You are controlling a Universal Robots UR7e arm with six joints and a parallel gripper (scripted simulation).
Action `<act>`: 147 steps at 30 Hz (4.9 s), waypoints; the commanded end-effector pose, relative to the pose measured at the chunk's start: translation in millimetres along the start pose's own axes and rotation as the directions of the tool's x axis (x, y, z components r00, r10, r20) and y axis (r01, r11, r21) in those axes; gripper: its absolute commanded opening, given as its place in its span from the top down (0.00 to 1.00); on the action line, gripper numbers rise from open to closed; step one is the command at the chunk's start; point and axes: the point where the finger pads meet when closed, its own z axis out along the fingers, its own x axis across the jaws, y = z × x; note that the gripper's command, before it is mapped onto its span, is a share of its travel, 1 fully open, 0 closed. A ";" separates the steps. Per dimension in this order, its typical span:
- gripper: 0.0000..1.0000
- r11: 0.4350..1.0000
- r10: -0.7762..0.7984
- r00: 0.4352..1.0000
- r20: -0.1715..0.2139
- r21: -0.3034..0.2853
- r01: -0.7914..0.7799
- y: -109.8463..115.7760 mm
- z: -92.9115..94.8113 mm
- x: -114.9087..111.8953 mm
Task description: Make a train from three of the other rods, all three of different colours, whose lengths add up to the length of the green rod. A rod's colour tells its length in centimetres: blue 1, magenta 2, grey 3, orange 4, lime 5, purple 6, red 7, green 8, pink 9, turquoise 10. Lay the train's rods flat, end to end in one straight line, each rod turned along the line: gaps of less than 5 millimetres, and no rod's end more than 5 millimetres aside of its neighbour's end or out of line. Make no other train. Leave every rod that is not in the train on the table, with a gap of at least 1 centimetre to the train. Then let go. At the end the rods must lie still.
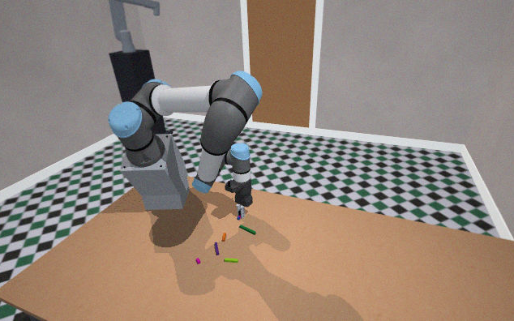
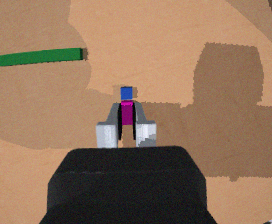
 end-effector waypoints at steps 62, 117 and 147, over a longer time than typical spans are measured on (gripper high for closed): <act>0.46 1.000 0.000 1.000 0.001 0.000 0.000 0.1 -19.3 -0.4; 0.00 1.000 -0.004 1.000 0.001 -0.001 0.004 -0.3 -90.2 -0.8; 0.00 0.947 -0.322 0.947 -0.006 -0.013 0.322 -31.2 -85.2 -34.2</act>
